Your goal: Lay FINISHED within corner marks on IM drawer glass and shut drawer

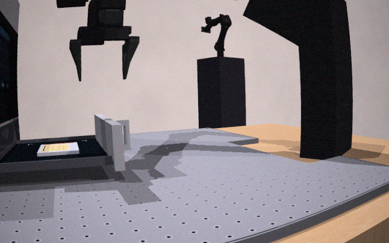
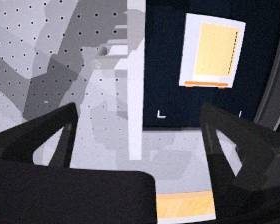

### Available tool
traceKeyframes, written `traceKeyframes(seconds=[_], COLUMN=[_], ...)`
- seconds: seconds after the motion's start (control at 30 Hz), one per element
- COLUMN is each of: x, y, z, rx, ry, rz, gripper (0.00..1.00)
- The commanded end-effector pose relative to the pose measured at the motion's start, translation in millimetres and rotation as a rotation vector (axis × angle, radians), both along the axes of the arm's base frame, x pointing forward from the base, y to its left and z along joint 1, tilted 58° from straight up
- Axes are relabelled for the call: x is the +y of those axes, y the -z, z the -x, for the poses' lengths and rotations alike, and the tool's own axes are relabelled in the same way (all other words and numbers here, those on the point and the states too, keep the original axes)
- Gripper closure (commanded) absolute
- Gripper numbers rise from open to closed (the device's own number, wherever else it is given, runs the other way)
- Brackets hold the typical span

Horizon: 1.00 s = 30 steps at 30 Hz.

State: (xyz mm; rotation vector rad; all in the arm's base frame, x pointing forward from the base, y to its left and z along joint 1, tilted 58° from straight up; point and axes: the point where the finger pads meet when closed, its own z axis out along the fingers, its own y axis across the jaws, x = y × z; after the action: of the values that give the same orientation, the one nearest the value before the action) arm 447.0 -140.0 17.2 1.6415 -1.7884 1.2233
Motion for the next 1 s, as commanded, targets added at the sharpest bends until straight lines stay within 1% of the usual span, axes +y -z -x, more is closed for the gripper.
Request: traceKeyframes(seconds=[0.0, 0.13, 0.97], x=[13.4, 13.7, 12.5], y=[-11.4, -15.1, -14.6], z=[-2.5, -8.3, -7.2], rx=[-0.050, -0.063, -0.061], ry=[-0.016, -0.017, -0.014], rz=[-0.002, -0.003, -0.003], gripper=[0.08, 0.08, 0.08])
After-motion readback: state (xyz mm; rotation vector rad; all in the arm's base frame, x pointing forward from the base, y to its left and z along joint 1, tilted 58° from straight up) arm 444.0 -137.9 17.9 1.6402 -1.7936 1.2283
